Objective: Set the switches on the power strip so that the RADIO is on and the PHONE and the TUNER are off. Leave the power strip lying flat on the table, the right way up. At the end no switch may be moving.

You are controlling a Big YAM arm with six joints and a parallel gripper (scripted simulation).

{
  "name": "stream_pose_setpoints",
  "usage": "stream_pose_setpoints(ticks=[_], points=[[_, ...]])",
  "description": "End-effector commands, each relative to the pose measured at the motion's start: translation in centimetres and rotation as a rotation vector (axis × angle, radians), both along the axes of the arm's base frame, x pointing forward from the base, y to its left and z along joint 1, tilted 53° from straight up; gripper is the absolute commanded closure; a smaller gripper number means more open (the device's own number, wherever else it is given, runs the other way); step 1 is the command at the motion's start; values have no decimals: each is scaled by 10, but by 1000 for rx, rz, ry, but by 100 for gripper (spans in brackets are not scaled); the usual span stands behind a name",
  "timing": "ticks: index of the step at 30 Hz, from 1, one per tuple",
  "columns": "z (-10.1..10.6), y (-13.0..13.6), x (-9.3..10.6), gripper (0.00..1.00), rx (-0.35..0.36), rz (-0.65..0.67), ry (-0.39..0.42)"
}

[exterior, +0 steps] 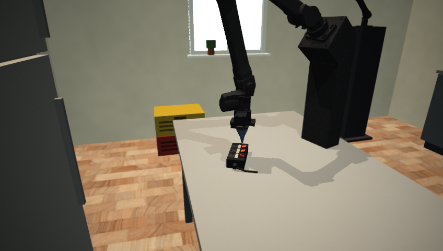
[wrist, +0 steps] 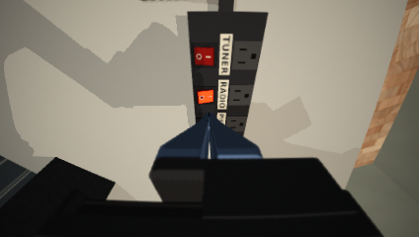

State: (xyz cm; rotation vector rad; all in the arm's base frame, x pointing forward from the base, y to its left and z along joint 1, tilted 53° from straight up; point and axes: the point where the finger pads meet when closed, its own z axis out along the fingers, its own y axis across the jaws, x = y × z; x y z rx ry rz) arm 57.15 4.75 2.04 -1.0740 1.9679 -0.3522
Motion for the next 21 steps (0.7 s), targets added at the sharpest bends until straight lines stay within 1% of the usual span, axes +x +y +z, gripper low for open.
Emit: stream_pose_setpoints(ticks=[1,15,18,19,21], points=[[-3,-8,-4,100,-4,-8,11],[-3,-8,-5,100,-4,-8,11],[-13,-14,-15,100,-7,-4,12],[-20,-19,-22,100,-7,-4,20],[-28,-29,-34,100,-6,-4,23]])
